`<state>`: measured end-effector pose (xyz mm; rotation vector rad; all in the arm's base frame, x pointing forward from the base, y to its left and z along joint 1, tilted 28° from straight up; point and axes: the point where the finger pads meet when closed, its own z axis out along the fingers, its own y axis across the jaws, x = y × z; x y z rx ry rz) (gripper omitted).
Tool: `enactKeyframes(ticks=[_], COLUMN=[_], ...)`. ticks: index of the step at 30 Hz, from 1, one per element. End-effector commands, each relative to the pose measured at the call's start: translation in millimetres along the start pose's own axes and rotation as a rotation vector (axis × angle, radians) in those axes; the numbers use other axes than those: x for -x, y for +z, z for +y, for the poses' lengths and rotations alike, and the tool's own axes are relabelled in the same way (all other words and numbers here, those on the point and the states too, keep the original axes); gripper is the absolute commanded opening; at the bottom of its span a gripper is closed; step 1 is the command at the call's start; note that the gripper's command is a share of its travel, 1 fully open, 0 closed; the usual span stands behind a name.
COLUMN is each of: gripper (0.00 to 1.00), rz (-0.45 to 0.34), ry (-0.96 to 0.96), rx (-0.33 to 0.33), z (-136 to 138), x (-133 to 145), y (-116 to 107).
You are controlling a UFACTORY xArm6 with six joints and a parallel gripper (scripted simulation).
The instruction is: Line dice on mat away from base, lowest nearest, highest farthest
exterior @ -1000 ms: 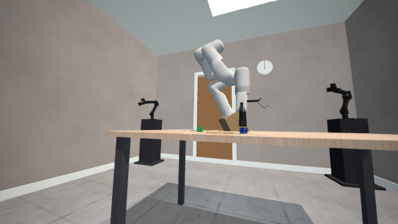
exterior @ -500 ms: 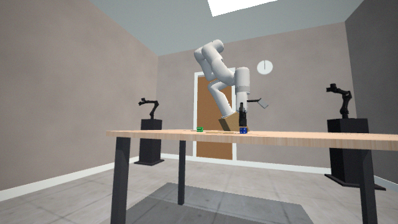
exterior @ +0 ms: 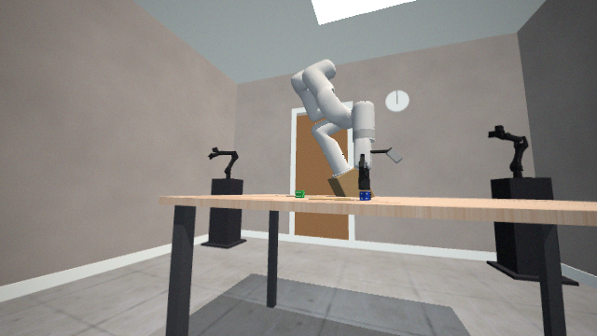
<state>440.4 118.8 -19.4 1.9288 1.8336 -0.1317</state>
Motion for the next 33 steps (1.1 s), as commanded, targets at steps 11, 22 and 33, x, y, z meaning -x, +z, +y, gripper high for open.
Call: enactKeyframes(ticks=[11,22,33], gripper=[0.47,0.47,0.47], rz=[0.002,0.002,0.002], ry=[0.001,0.001,0.001], rx=[0.003,0.003,0.003], z=[1.2,1.2,1.2], x=[-0.6,-0.6,-0.6], y=[17.2,30.9,32.1])
